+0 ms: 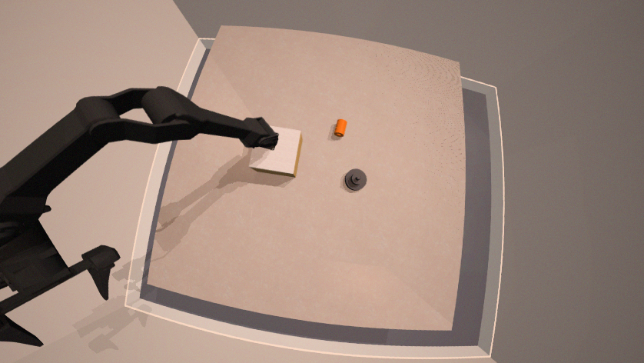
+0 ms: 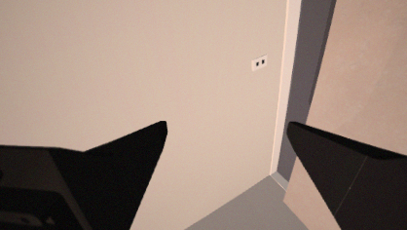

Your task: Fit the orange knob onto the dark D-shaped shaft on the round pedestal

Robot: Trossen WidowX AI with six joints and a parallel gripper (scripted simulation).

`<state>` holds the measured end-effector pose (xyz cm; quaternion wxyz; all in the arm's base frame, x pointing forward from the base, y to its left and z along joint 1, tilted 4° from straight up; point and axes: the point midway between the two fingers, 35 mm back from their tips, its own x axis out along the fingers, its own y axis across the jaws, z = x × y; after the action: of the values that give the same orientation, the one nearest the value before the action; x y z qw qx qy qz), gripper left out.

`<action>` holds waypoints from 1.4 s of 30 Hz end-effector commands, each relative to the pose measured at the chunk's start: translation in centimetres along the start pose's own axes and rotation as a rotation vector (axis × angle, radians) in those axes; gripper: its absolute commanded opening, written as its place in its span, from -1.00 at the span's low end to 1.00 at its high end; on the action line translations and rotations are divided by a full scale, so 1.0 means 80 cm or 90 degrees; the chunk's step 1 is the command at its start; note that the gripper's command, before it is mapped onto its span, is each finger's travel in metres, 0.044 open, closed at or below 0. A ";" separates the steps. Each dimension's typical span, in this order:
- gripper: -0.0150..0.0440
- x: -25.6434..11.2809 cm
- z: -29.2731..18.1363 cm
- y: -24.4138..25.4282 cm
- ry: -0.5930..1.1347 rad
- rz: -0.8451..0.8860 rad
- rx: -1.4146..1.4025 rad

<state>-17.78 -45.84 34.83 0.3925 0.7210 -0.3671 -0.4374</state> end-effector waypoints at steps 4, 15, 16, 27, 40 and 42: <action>1.00 0.088 -0.113 -0.049 0.075 -0.102 0.007; 1.00 0.164 -0.294 -0.158 0.170 -0.277 0.011; 1.00 0.167 -0.310 -0.170 0.177 -0.294 0.010; 1.00 0.157 -0.483 -0.310 0.232 -0.475 -0.052; 1.00 0.041 -0.631 -0.492 0.260 -0.658 -0.215; 1.00 0.015 -0.645 -0.519 0.260 -0.680 -0.250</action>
<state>36.63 -21.94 14.80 0.2975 0.8122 0.1749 -0.4704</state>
